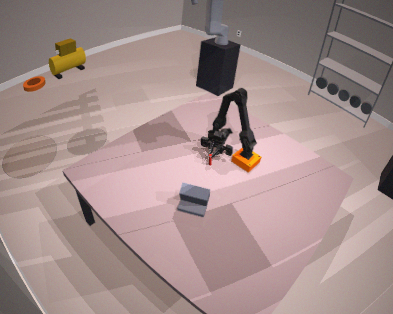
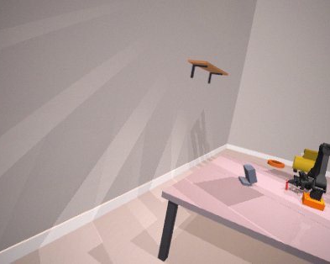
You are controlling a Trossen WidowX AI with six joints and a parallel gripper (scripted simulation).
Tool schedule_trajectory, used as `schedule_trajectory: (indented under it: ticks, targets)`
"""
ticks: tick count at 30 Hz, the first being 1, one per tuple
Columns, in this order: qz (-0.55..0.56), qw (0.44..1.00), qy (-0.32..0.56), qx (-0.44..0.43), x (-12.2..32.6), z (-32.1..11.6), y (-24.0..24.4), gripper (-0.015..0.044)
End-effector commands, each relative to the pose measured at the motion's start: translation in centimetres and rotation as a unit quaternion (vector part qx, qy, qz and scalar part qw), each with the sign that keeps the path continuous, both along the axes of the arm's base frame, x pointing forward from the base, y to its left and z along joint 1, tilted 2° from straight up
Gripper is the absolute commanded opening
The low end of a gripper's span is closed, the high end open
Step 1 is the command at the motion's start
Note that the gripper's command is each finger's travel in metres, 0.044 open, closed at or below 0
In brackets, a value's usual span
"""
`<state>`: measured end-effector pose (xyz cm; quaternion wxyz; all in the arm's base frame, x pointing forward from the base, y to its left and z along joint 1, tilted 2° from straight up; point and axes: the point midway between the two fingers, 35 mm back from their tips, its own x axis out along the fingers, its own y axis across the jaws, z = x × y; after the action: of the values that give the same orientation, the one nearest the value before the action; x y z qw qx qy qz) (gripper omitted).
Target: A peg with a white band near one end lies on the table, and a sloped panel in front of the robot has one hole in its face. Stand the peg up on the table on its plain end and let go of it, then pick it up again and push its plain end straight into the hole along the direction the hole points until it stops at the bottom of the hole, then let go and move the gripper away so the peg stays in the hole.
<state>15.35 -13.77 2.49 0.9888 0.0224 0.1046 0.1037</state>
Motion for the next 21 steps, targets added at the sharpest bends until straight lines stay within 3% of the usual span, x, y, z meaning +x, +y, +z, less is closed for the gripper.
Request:
schedule_trajectory:
  ticks: [1, 21]
  targets:
    - [0.000, 1.000, 0.000, 0.000, -0.13, -0.11, 0.01, 0.0050]
    - [-0.007, 1.000, -0.008, 0.008, -0.57, -0.18, 0.35, 0.0050]
